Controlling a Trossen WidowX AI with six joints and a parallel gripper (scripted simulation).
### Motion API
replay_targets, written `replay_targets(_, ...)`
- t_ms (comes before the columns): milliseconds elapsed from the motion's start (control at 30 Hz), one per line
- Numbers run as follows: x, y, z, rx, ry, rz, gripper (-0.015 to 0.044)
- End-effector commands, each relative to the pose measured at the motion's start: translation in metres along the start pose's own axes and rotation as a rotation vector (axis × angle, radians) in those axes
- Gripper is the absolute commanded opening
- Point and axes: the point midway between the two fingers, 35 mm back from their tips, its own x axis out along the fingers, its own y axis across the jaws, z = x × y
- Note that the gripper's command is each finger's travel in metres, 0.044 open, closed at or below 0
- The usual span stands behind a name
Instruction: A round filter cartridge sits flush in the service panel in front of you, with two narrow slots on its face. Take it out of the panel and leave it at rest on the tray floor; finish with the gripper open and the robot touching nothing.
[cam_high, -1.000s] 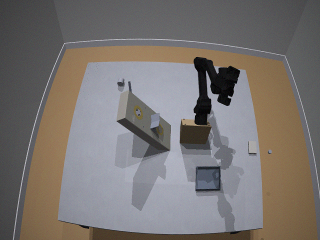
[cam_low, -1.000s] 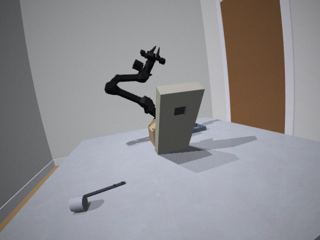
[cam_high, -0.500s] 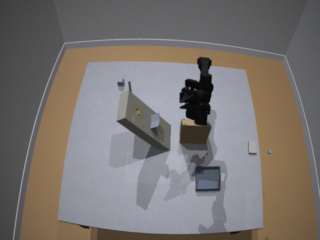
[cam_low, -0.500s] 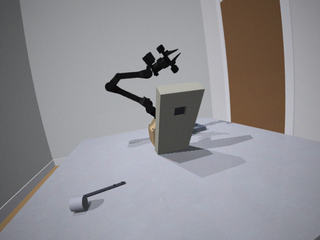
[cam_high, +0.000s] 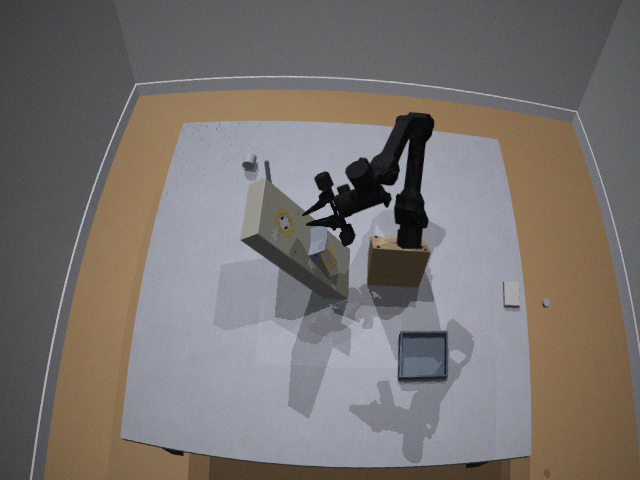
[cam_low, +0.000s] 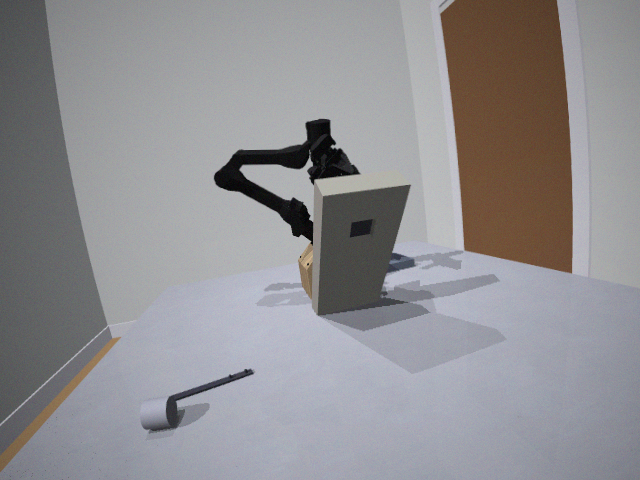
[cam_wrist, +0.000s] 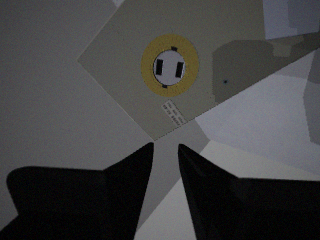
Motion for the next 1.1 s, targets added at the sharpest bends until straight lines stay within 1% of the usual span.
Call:
replay_targets(0, 0.019, 0.000, 0.047, 0.071, -0.213, -0.008, 0.0110)
replay_targets(67, 0.021, 0.000, 0.055, 0.083, -0.249, -0.007, 0.0110)
replay_targets(367, 0.024, 0.000, 0.056, 0.083, -0.249, -0.009, 0.0110)
replay_targets(1067, 0.057, -0.001, 0.062, 0.086, -0.249, -0.014, 0.0110)
